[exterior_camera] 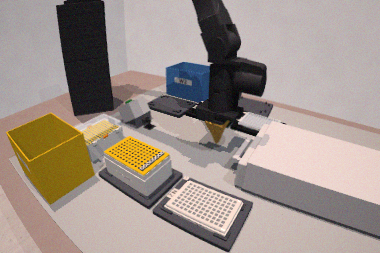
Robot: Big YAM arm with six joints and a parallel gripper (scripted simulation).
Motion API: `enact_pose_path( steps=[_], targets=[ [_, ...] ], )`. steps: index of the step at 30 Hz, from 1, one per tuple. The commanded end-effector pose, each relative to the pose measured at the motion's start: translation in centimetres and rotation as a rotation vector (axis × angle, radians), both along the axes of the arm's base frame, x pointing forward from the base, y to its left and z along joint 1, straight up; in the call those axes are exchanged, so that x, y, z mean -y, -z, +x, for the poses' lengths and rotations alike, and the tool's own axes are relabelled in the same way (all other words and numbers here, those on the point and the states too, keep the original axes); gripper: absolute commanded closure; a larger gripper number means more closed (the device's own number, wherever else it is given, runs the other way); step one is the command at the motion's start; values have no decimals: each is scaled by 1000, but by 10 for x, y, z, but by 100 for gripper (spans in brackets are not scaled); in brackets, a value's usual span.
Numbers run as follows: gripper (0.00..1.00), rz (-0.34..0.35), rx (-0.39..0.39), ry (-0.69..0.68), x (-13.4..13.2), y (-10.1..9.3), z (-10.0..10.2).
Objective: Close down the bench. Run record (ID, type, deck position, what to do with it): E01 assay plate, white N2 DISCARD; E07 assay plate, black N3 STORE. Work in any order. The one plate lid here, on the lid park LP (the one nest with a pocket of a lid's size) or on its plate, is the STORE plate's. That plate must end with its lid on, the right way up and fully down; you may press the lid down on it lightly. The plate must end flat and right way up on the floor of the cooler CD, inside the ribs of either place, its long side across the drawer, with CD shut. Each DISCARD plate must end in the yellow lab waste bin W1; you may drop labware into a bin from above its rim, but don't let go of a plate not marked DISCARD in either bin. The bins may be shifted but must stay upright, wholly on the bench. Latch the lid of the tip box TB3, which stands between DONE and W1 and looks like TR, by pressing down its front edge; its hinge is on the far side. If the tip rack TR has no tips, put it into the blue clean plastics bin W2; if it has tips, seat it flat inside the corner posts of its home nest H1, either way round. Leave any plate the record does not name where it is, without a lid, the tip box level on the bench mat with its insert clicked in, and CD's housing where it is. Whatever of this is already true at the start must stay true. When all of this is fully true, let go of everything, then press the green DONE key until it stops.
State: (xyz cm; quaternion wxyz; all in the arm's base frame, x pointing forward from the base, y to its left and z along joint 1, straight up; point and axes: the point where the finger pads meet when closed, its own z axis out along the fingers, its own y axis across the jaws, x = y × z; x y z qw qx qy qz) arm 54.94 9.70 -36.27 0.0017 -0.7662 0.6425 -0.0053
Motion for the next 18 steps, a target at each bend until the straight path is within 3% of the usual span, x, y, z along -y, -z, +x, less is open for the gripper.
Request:
enact_pose_path(
  steps=[1,3,4,8,10,11,14,18],
  targets=[
    [100,7,16,15,0,-6,5],
    [100,7,16,15,0,-6,5],
    [100,11,37,15,-2,-21,16],
    [100,9,26,15,-2,-28,14],
    [100,9,26,15,-2,-28,14],
    [100,5,1,15,1,-12,1],
    [100,9,24,15,-2,-33,13],
    [100,9,25,15,-2,-38,13]
  ],
)
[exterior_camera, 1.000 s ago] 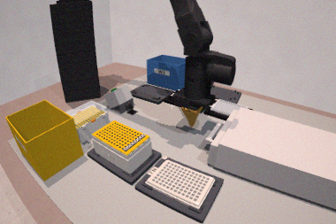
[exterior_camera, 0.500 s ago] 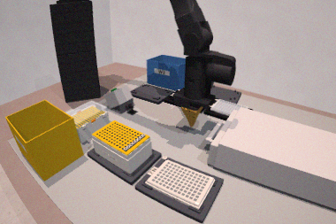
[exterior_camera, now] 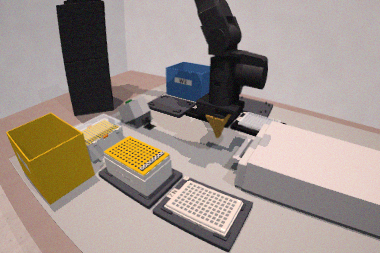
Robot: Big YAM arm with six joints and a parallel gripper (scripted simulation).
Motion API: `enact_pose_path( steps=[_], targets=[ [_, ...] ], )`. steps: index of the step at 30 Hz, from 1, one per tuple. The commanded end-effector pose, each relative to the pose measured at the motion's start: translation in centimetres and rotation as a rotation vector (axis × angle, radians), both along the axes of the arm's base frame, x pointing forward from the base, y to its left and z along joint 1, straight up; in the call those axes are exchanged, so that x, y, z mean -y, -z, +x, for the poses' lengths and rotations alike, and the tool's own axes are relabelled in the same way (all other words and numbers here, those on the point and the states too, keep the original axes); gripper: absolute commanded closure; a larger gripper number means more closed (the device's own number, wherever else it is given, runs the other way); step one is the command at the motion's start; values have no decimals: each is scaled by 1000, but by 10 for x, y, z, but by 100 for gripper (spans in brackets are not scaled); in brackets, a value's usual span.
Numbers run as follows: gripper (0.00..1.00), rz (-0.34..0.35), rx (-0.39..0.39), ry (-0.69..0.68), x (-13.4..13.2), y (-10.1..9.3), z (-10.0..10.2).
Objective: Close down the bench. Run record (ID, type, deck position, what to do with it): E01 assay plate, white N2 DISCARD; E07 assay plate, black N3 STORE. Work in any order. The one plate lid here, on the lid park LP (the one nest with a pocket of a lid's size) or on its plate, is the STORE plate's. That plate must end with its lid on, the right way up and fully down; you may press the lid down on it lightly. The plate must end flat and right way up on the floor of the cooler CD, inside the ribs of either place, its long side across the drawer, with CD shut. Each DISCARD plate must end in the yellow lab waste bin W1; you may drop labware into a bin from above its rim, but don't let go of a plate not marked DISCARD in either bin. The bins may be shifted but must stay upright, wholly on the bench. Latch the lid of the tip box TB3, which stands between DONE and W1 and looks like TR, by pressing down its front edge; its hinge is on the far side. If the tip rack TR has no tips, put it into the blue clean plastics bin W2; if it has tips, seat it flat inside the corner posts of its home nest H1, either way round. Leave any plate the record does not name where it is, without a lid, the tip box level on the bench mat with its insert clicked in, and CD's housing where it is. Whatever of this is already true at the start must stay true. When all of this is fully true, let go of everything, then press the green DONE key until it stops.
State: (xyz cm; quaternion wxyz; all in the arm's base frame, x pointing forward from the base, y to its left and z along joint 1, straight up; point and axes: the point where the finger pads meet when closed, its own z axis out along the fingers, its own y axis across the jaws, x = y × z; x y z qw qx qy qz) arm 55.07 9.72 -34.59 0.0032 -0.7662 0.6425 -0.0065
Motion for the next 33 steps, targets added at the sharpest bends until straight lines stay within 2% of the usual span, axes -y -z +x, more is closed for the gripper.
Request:
enact_pose_path(
  steps=[1,9,10,12,21,27,28,33],
  targets=[
    [100,8,22,15,-2,-23,12],
    [100,7,12,15,-1,-26,7],
    [100,3,-6,15,1,-14,-2],
    [100,8,21,15,-2,-35,11],
    [100,8,19,15,-2,-46,10],
    [100,4,-1,15,0,-38,0],
    [100,8,20,15,-2,-53,10],
    [100,9,22,15,-2,-60,10]
  ],
)
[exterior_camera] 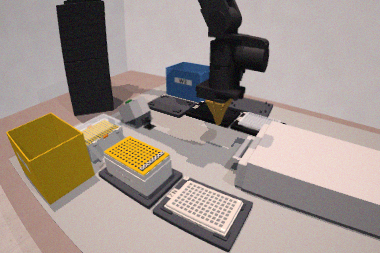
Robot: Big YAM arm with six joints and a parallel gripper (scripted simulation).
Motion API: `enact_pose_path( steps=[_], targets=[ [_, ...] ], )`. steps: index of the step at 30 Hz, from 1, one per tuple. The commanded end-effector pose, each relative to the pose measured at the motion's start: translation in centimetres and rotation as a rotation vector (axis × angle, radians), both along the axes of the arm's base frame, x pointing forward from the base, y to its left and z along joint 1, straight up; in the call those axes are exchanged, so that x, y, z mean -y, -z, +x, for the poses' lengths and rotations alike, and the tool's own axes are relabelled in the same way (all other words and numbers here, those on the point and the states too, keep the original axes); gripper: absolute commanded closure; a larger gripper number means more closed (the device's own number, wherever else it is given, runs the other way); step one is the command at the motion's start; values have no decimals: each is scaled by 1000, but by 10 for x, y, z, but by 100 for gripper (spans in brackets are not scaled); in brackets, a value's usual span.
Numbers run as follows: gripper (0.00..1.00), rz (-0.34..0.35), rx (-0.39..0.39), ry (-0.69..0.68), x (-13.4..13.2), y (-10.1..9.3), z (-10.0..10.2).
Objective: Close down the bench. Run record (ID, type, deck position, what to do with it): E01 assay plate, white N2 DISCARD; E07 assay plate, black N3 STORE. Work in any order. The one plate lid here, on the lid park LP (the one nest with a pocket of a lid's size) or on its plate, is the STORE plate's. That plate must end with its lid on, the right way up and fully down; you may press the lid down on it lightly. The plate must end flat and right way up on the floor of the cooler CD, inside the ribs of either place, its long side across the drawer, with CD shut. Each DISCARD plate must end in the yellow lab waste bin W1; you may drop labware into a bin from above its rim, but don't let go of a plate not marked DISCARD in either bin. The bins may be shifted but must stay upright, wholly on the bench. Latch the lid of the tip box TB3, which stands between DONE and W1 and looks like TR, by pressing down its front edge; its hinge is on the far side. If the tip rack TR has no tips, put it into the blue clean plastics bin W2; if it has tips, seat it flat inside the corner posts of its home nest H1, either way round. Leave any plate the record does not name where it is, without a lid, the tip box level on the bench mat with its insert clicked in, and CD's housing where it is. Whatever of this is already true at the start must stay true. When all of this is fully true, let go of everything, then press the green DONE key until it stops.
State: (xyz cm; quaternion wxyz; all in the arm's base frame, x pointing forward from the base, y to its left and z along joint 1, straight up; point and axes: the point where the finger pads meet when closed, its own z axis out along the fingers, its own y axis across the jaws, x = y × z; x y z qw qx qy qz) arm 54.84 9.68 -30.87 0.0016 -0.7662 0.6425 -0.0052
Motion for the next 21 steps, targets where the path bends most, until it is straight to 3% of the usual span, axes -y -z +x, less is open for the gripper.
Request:
enact_pose_path(
  steps=[1,11,12,21],
  targets=[
    [100,9,25,15,-3,-24,12],
    [100,5,6,14,-1,-23,3],
    [100,9,25,14,-3,-36,12],
    [100,9,25,14,-3,-48,11]
  ],
)
